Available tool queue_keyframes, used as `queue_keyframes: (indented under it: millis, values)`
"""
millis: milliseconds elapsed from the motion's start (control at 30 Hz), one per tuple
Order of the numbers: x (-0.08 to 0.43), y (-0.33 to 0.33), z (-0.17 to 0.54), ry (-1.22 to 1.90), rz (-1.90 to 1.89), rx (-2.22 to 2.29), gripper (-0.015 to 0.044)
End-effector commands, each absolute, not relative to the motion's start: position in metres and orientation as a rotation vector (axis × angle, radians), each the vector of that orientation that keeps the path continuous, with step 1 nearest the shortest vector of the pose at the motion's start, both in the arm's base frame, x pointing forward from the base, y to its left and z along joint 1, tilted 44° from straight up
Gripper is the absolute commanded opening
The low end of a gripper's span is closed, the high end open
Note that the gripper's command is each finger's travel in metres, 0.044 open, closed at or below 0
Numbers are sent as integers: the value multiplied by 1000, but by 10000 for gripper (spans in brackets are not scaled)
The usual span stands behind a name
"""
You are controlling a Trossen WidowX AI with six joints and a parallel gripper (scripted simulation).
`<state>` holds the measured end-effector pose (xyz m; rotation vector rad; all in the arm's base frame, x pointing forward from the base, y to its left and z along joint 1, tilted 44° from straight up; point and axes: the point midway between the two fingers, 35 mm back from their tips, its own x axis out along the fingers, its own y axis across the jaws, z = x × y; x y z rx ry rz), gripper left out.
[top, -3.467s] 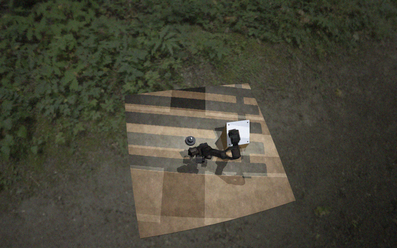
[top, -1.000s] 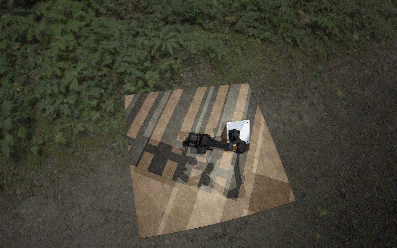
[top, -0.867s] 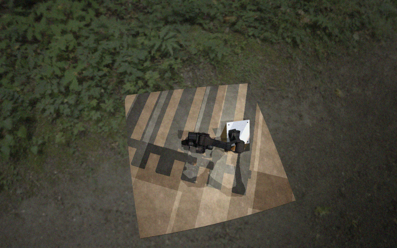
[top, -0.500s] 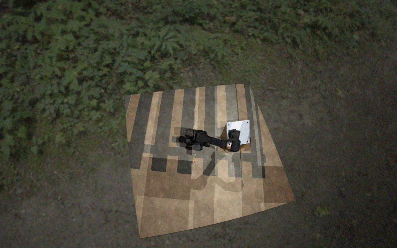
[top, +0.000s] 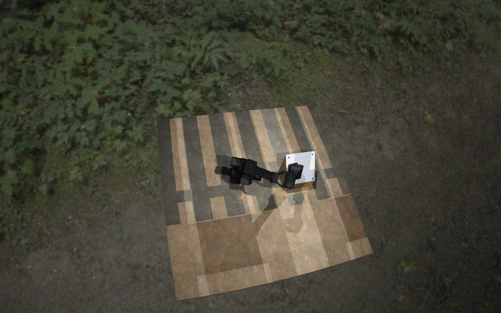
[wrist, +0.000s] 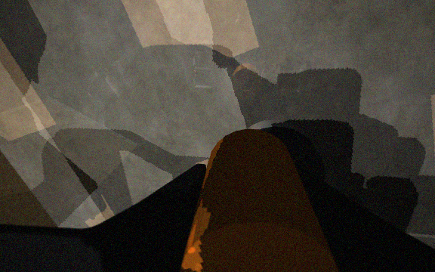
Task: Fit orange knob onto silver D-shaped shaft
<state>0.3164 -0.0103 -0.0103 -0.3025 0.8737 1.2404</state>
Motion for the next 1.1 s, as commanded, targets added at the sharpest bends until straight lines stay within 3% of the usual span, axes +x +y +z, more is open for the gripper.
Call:
queue_keyframes:
  millis: [0,633,1067]
  values:
    - [321,-20,-21,869,1231,-315,0]
    - [321,-43,-73,866,1232,-314,0]
    - [323,-24,-92,871,1229,-306,0]
